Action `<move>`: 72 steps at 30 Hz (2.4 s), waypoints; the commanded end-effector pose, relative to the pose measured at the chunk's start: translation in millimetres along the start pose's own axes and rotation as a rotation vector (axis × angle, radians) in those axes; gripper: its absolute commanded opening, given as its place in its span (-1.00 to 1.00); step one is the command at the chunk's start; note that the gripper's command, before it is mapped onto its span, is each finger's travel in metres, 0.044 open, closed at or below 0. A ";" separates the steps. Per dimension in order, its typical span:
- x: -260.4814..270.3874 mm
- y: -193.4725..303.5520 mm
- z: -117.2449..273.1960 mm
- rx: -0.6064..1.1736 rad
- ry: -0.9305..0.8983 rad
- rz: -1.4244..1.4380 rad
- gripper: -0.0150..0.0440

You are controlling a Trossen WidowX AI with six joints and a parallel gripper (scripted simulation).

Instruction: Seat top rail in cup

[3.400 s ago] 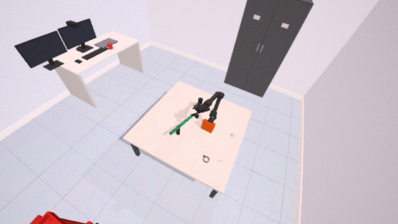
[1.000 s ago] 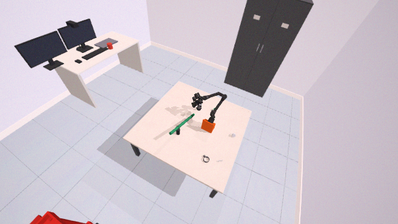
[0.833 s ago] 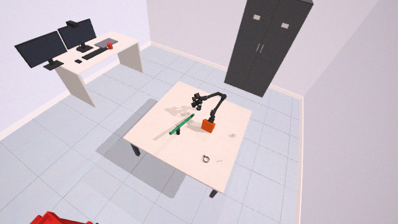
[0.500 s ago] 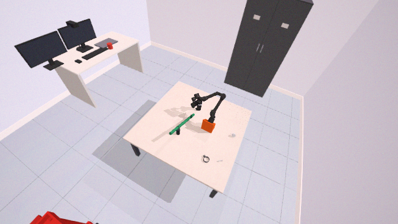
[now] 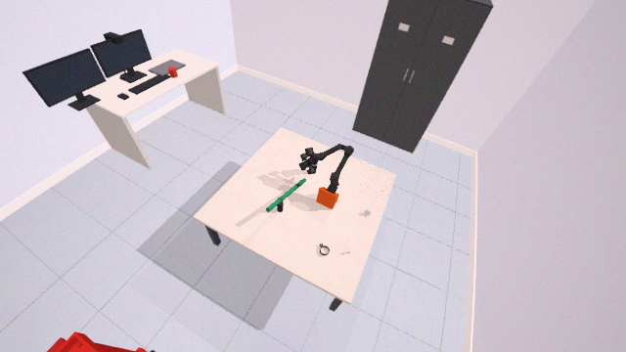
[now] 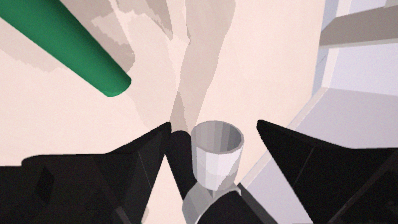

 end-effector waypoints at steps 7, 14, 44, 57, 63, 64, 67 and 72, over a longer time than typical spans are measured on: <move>2.6 0.5 -10.4 0.000 0.002 0.007 0.73; 2.6 0.5 -10.4 0.000 0.002 0.007 0.11; 19.0 0.9 -1.3 -0.101 0.017 0.185 -0.49; 28.4 3.0 3.8 -0.159 0.026 0.289 -0.49; 31.4 4.0 5.5 -0.178 0.028 0.322 -0.49; 32.4 4.4 6.0 -0.185 0.029 0.334 -0.49; 35.0 5.2 7.4 -0.201 0.032 0.362 -0.49; 37.6 6.5 8.8 -0.218 0.034 0.392 -0.49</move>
Point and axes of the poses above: the point midway between the two fingers, 35 mm back from their tips, its own z axis back along the fingers, its own x axis across the jaws, y = z × x, the point moved 1 cm from there along z, back along the fingers, and after that the axes turned 9 degrees about z, right-handed, at the moved point
